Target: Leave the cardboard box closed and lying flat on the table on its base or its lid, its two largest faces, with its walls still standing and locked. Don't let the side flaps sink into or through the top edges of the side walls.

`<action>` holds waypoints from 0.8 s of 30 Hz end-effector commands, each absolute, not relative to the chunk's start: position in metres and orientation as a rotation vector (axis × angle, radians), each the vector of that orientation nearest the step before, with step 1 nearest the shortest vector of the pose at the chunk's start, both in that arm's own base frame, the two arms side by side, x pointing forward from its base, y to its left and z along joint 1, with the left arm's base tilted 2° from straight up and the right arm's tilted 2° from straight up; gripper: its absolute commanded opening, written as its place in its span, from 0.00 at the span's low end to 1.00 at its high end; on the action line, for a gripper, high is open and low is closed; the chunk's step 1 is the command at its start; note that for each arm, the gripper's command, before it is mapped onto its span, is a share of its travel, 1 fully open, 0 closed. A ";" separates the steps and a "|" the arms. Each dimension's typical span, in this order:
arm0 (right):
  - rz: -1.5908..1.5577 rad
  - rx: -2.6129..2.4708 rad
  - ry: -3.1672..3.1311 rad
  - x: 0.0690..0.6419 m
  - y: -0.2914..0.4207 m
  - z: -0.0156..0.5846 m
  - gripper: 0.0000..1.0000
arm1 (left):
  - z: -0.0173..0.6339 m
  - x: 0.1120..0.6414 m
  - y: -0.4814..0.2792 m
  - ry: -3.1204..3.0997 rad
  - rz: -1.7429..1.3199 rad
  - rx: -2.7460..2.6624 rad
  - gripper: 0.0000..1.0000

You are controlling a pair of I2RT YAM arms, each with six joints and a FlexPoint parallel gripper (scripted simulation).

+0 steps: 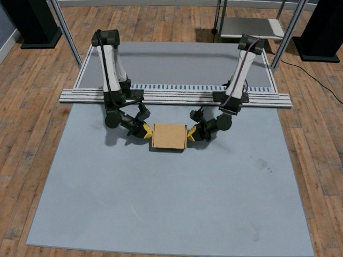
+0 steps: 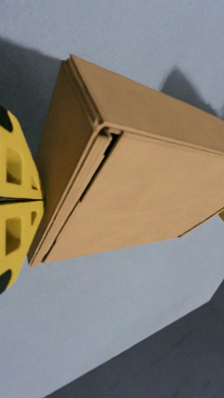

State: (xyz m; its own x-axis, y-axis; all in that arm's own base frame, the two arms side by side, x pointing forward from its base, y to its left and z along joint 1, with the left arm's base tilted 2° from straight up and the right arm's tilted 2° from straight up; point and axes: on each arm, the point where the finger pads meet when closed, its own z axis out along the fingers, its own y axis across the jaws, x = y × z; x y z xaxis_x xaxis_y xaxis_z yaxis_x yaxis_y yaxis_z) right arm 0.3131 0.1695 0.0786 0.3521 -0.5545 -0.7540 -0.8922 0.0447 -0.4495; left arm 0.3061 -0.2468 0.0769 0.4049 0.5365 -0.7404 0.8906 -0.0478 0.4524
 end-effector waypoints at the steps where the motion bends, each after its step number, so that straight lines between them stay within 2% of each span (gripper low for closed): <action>1: 0.428 -1.646 1.253 0.311 0.180 0.085 0.00 | 0.091 0.300 -0.259 1.165 -0.467 1.719 0.00; 24: 0.413 -1.648 1.239 0.308 0.180 0.085 0.00 | 0.090 0.299 -0.259 1.153 -0.452 1.720 0.00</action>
State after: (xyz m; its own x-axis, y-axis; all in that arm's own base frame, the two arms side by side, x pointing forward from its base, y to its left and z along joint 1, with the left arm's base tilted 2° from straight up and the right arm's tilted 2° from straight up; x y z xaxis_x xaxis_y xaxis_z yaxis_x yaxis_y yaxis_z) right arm 0.3155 0.1692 0.0791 0.3719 -0.5562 -0.7432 -0.8794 0.0452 -0.4740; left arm 0.3080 -0.2471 0.0779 0.4235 0.5356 -0.7306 0.8786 -0.0464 0.4753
